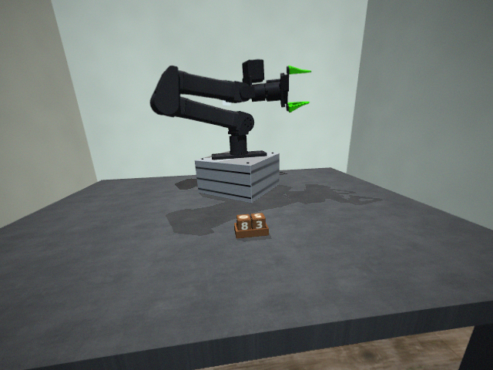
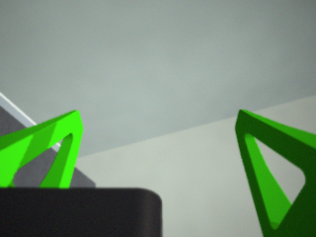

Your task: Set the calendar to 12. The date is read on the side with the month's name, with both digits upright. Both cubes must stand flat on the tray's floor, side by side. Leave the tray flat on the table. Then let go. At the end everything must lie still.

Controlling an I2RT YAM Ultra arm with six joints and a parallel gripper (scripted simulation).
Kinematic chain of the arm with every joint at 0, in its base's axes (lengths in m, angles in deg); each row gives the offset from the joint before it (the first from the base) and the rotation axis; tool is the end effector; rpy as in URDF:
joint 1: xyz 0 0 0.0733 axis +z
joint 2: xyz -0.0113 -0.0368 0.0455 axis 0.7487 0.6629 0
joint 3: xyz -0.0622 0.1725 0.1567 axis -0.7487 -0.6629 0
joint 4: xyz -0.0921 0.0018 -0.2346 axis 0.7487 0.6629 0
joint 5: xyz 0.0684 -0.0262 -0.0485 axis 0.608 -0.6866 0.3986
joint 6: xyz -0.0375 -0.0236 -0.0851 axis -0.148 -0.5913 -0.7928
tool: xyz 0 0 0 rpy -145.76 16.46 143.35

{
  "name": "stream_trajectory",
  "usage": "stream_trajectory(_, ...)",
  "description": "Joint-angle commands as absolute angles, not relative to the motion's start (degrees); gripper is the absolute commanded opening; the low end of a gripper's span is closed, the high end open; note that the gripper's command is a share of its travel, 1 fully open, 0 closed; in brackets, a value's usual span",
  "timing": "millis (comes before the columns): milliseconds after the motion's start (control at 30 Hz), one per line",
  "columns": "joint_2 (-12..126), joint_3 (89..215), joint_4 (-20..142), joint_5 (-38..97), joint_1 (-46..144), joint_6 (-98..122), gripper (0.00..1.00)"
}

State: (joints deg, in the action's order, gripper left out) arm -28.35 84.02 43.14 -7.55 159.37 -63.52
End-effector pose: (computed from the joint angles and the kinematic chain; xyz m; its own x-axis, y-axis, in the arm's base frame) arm -0.0138 0.1825 0.2137 0.9272 -0.2710 -0.2587 -0.2372 0.1098 -0.9652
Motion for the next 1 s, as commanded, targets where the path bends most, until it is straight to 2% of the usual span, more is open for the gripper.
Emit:
stream_trajectory(0, -28.3, 84.3, 42.9, -7.5, 159.4, -63.5, 1.00)
stream_trajectory(700, -27.8, 84.9, 43.0, -7.4, 158.8, -63.1, 1.00)
stream_trajectory(967, -22.0, 89.1, 47.2, -5.1, 151.7, -58.2, 1.00)
